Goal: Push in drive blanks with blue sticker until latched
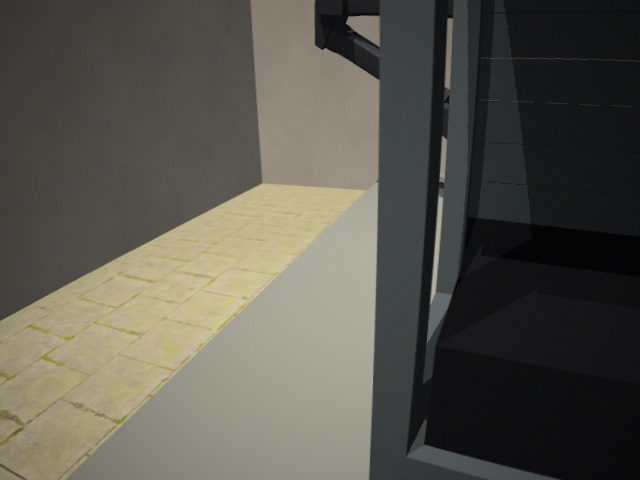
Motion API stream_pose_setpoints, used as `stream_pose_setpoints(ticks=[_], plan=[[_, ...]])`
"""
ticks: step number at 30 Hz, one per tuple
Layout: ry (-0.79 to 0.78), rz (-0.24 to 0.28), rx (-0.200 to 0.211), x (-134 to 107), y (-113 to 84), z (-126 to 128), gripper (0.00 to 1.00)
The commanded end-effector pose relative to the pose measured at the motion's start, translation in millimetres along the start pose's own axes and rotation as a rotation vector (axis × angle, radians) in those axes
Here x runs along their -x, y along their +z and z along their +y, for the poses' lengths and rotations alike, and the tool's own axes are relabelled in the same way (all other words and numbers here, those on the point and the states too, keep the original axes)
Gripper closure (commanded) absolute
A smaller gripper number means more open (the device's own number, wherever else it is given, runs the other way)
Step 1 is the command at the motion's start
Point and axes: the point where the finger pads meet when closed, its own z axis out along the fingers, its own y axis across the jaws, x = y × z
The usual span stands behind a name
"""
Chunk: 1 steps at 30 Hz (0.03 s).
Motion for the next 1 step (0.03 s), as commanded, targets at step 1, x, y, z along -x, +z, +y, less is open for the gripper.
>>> stream_pose_setpoints(ticks=[1], plan=[[-0.029,0.006,0.027,-2.1,-62.9,13.9,1.00]])
